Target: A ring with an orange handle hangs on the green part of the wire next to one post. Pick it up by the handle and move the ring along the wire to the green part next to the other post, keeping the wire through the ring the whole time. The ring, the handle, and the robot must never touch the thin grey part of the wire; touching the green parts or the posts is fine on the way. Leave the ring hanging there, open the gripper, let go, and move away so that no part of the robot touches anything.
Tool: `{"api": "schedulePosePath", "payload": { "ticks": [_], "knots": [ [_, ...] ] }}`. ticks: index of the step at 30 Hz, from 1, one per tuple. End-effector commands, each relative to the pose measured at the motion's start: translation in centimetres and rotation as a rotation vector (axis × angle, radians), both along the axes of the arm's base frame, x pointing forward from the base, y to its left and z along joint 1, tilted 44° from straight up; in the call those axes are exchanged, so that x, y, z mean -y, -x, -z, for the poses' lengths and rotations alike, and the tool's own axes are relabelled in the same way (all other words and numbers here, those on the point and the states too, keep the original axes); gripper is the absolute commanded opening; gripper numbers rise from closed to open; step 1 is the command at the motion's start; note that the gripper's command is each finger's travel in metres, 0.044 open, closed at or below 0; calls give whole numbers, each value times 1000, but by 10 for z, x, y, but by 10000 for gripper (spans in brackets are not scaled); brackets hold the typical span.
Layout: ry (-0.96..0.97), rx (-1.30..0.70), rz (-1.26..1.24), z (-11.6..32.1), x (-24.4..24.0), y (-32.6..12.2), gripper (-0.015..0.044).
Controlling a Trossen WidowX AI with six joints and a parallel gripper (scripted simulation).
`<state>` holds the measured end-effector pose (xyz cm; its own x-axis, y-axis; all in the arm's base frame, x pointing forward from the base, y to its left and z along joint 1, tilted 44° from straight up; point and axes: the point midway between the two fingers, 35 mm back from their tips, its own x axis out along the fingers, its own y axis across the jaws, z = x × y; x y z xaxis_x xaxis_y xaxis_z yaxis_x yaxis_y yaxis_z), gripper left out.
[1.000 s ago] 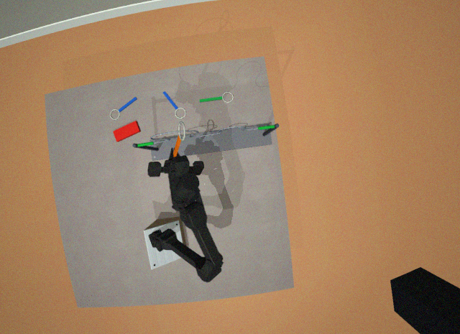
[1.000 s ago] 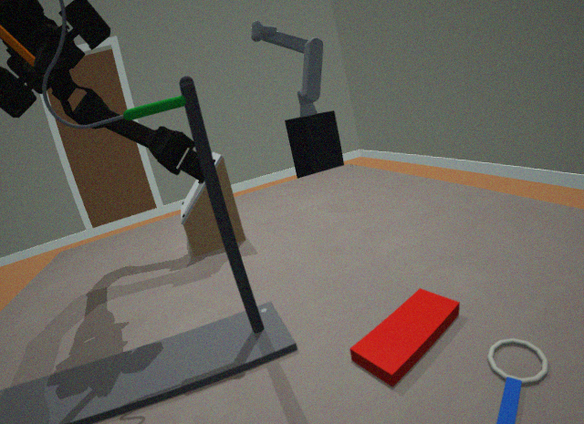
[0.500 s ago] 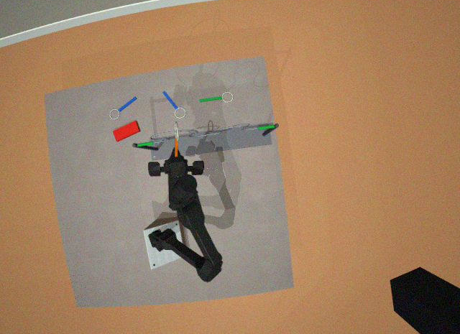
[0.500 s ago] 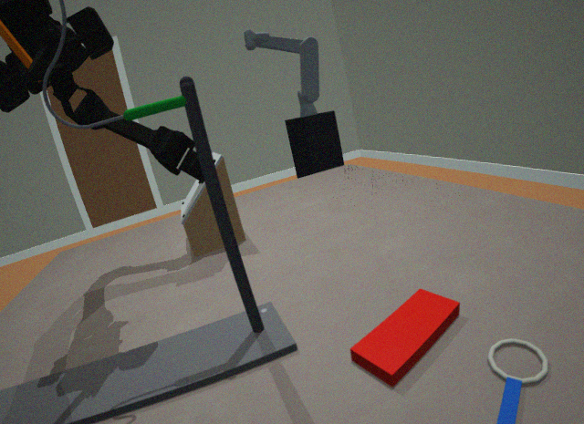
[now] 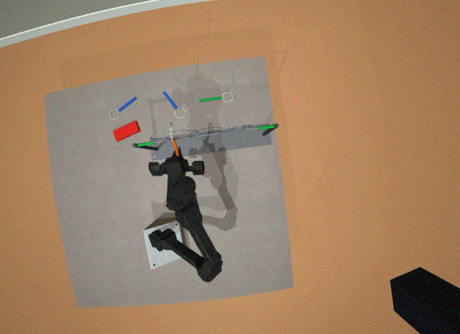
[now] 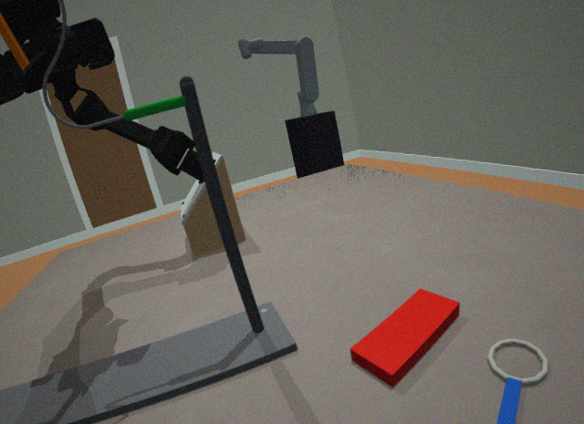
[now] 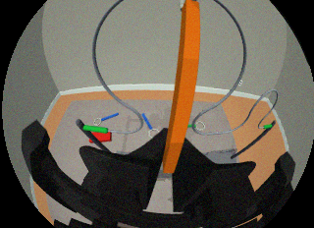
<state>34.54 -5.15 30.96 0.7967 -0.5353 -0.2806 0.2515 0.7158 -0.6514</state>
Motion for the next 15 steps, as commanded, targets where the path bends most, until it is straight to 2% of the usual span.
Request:
{"api": "schedulePosePath", "payload": {
  "ticks": [1, 15],
  "knots": [
    [57, -11, 1, -1, 2, 1, -150],
    [229, -41, 3, -5, 6, 1, -150]
  ]
}}
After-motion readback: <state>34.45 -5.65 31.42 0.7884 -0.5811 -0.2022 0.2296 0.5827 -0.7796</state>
